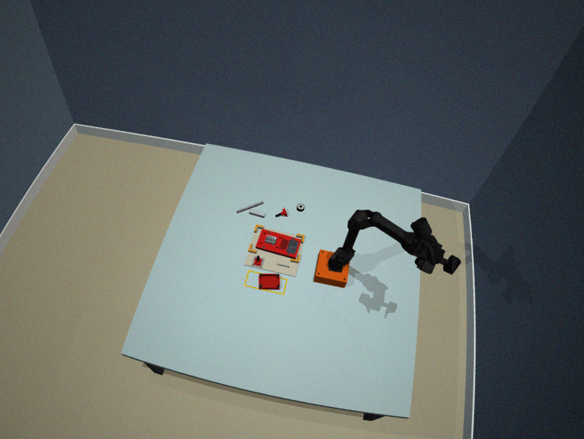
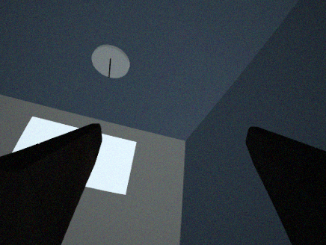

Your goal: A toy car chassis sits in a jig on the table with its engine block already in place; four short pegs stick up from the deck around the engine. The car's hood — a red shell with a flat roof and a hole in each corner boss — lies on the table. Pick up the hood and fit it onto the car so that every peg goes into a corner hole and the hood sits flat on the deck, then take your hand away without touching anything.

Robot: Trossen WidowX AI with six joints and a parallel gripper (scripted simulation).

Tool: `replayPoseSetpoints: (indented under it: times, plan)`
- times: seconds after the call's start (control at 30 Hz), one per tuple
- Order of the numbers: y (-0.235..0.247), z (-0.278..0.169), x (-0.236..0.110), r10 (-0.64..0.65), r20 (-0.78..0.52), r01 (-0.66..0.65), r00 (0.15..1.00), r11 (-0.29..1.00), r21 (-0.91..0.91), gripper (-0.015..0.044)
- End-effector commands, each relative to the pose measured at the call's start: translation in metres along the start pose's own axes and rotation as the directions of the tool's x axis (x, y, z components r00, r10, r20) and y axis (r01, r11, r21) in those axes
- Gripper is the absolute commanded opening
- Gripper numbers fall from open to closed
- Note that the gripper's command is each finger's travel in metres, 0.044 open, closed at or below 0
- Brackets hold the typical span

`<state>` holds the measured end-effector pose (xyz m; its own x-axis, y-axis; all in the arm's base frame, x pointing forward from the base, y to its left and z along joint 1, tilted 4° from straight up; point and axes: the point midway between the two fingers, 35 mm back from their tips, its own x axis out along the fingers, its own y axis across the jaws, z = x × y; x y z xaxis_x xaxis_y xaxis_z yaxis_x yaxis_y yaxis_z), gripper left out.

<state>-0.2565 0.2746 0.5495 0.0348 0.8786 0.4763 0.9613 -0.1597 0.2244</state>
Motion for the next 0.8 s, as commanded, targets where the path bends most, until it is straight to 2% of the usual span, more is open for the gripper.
replayPoseSetpoints:
  times: [0.0,0.2,0.4,0.6,0.77]
  plan:
    - [0.022,0.031,0.019,0.057,0.023,-0.052,0.998,0.978,-0.201,0.044]
    - [0.045,0.089,0.042,0.111,0.075,-0.058,0.991,0.861,-0.506,0.044]
    - [0.078,0.149,0.058,0.171,0.142,-0.008,0.975,0.665,-0.747,0.044]
    - [0.12,0.209,0.063,0.238,0.22,0.102,0.946,0.427,-0.899,0.044]
    - [0.16,0.258,0.058,0.3,0.291,0.23,0.908,0.224,-0.947,0.044]
